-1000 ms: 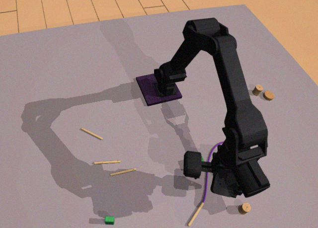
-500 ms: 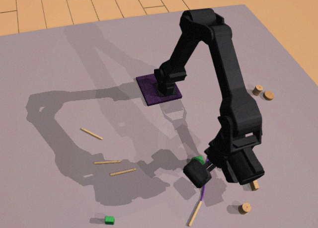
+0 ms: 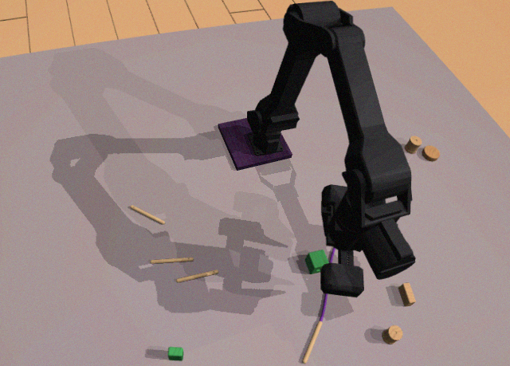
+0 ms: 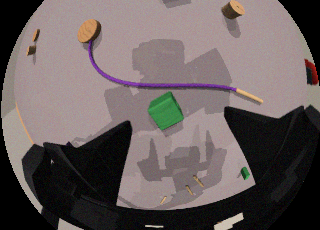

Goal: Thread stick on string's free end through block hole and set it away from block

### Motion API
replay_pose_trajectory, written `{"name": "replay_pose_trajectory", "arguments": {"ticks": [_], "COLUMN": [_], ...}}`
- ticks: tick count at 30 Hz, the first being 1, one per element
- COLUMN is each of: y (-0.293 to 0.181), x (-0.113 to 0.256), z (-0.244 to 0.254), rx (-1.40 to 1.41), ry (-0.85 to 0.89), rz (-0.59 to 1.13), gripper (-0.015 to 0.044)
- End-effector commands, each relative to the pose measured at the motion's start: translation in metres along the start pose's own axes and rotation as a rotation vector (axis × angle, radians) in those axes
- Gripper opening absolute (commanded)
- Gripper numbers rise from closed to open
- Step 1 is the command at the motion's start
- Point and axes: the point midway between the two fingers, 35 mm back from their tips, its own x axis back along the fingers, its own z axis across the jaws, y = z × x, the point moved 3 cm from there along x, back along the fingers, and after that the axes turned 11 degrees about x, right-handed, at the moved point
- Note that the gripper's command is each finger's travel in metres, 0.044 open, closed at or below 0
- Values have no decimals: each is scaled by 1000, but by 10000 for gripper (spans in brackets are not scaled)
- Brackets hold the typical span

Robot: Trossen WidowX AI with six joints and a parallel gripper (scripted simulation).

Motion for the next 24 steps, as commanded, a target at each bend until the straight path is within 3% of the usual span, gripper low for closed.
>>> {"name": "replay_pose_trajectory", "arguments": {"ticks": [1,20,24], "y": [-4,-3,-3], "x": [0,0,0], "z": [13,13,13], "rx": [417,417,417], "ry": [-3,-3,-3], "rz": [5,5,5], "gripper": [440,440,335]}}
